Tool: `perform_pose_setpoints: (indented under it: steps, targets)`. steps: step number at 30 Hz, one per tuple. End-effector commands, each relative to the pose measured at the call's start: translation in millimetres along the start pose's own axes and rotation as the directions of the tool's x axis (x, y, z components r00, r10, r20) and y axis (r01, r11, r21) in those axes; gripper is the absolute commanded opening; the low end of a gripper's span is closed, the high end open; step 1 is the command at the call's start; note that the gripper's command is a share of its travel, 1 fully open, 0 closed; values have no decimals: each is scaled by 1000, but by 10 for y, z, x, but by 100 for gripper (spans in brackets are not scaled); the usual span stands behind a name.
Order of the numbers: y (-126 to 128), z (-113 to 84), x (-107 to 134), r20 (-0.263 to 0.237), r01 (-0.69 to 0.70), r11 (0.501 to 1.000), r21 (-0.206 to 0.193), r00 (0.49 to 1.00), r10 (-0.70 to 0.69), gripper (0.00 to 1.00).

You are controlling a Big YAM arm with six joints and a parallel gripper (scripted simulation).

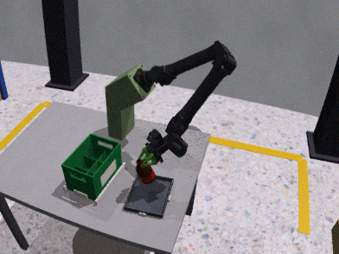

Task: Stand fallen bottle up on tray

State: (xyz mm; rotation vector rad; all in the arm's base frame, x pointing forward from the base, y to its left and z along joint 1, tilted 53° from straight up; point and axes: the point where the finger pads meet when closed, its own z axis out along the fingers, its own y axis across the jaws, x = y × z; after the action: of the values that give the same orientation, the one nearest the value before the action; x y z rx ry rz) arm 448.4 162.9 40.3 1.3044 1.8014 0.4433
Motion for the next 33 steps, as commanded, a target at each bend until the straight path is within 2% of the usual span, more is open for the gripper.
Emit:
perform_pose_setpoints:
  steps: [1, 14, 17, 21, 24, 28, 30, 33]
  targets:
    - [47, 1, -17, 13, -20, 1000, -15, 1000, 21, 0]
    - [21, 27, 92, 7, -12, 1000, -11, 1000, 12, 0]
    - [43, 28, 47, 14, -24, 1000, -14, 1000, 24, 0]
    - [33, 41, 165, 4, -11, 1000, -14, 1000, 11, 0]
    - [36, 60, 107, 15, -24, 1000, -12, 1000, 24, 0]
    - [60, 46, 146, 11, -23, 1000, -19, 1000, 23, 0]
    - [31, 67, 237, 4, -11, 1000, -13, 1000, 11, 0]
    - [0, 107, 214, 13, -16, 1000, -5, 1000, 16, 0]
